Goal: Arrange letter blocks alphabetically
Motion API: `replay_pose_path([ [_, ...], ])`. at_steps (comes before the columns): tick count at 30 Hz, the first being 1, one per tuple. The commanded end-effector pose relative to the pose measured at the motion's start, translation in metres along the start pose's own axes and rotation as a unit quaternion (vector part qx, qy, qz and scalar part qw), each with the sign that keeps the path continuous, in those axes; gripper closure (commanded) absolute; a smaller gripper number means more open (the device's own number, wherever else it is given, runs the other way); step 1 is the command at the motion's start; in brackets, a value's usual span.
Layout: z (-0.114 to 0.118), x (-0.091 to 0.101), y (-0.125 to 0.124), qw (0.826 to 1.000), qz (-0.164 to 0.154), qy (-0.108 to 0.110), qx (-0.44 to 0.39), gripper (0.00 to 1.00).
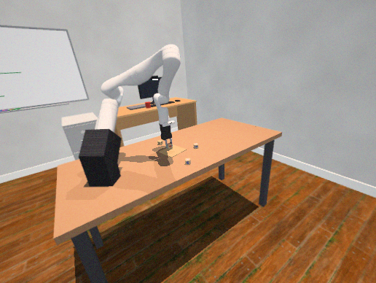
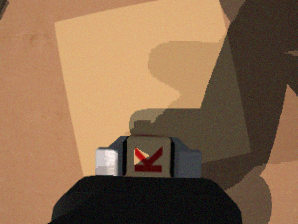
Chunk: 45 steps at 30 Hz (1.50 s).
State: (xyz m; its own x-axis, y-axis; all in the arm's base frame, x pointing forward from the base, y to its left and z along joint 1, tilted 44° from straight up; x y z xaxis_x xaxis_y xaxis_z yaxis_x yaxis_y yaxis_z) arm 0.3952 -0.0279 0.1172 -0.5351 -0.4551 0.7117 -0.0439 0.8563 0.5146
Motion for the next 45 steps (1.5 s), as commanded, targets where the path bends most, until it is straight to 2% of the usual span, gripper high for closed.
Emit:
replay_pose_path([
  [1,-0.0019,-0.001,-0.0017,1.0,0.003,-0.002,-0.005,0.43],
  [45,-0.0007,-0.0005,-0.0075,1.0,0.003,-0.003,-0.01,0.43],
])
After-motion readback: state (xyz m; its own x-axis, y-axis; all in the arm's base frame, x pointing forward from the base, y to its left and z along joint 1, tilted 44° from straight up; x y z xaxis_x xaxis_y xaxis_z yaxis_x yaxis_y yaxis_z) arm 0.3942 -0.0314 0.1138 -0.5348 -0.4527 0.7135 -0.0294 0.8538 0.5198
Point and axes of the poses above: the point where the finger pads meet when closed, its own x axis back along the fingers, its own z axis across the jaws, y = z × x, the point moved 9 cm from there along x, back along the fingers, and after that the axes turned 4 degrees about x, right-handed, at the moved point
